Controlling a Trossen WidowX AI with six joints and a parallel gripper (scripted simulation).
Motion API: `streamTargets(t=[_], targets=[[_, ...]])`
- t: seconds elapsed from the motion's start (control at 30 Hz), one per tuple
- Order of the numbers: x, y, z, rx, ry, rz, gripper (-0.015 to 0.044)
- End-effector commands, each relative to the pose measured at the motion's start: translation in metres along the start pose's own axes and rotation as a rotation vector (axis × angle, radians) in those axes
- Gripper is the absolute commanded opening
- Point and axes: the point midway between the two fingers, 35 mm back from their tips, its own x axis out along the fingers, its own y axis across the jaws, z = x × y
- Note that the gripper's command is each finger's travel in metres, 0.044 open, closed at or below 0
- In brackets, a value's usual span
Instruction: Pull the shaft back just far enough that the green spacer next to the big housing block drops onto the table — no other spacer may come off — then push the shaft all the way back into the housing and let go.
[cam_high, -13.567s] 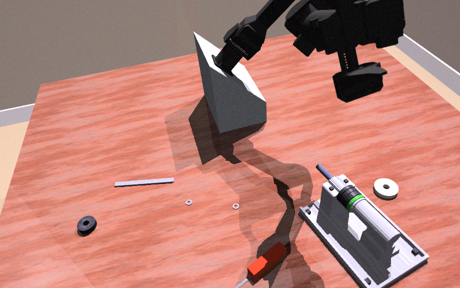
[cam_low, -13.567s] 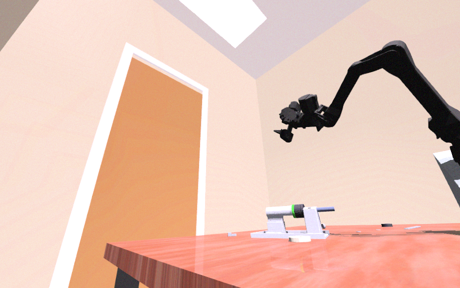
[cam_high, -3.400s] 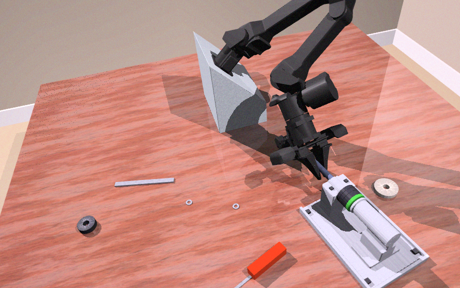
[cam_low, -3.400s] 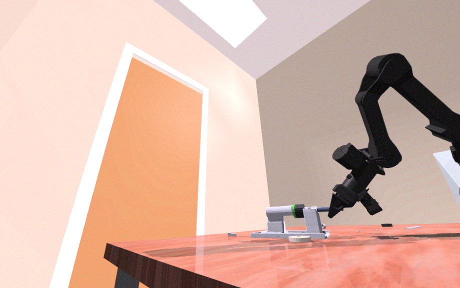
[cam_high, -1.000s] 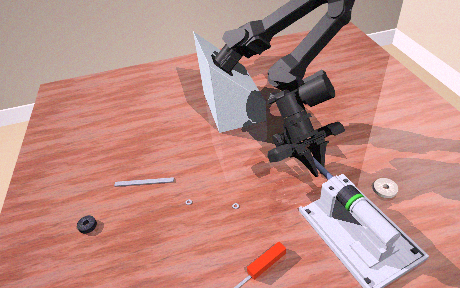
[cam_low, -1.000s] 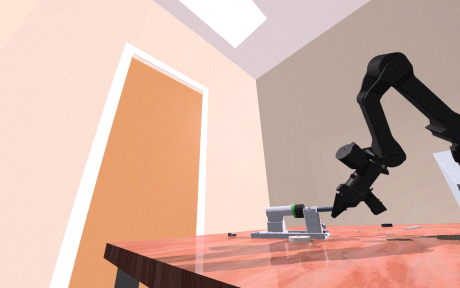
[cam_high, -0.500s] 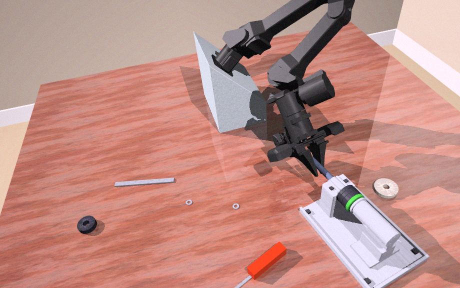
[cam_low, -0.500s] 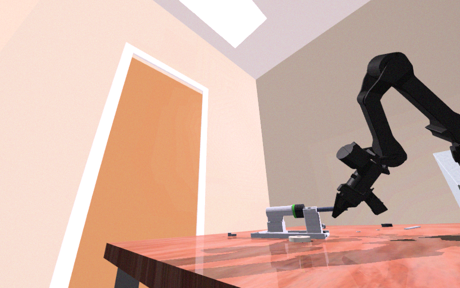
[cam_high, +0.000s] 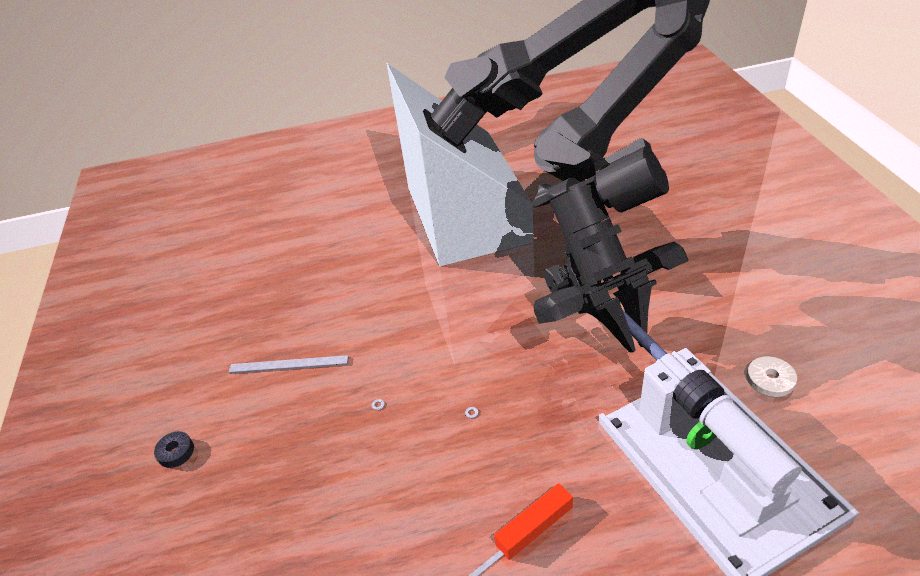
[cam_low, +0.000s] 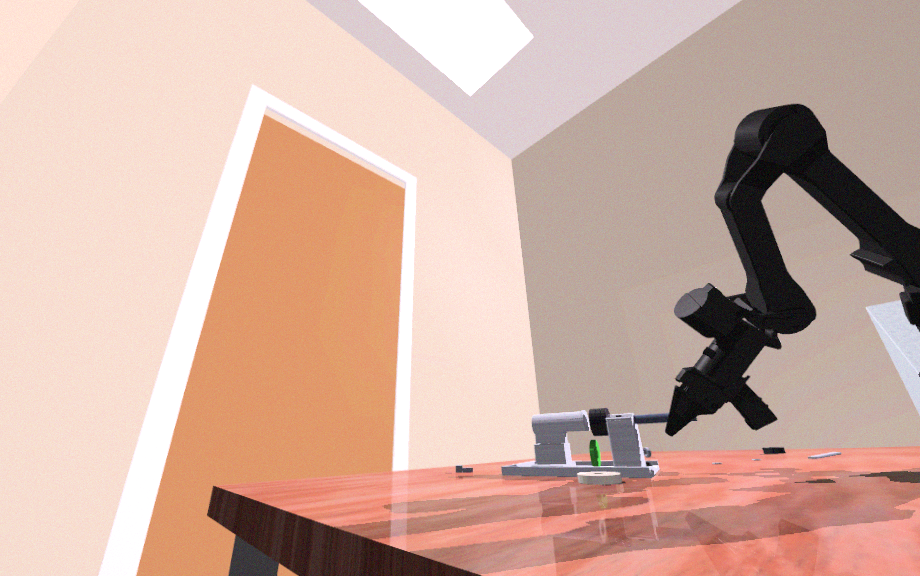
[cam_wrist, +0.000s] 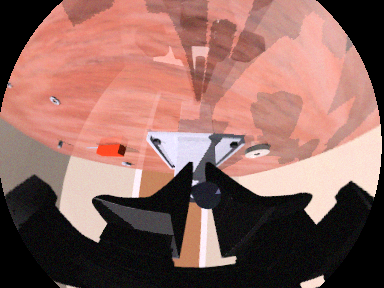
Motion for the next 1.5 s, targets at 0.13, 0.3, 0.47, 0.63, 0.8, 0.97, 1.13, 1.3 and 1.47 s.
streamTargets(t=[0.13, 0.3, 0.47, 0.63, 0.8, 0.97, 1.13, 1.3, 1.47], targets=[[-0.0004, 0.0, 0.0004, 0.0, 0.0, 0.0, 0.0], [-0.0004, 0.0, 0.0004, 0.0, 0.0, 0.0, 0.0], [-0.0004, 0.0, 0.0004, 0.0, 0.0, 0.0, 0.0], [-0.0001, 0.0, 0.0001, 0.004, -0.001, -0.001, 0.0], [0.0011, -0.0001, -0.0011, 0.004, -0.001, -0.002, 0.0], [0.0021, -0.0002, -0.0023, 0.004, -0.001, -0.002, 0.0], [0.0032, -0.0001, -0.0035, 0.004, -0.001, -0.002, 0.0], [0.0043, -0.0002, -0.0047, 0.004, -0.001, -0.002, 0.0], [0.0055, -0.0002, -0.0058, 0.004, -0.001, -0.002, 0.0]])
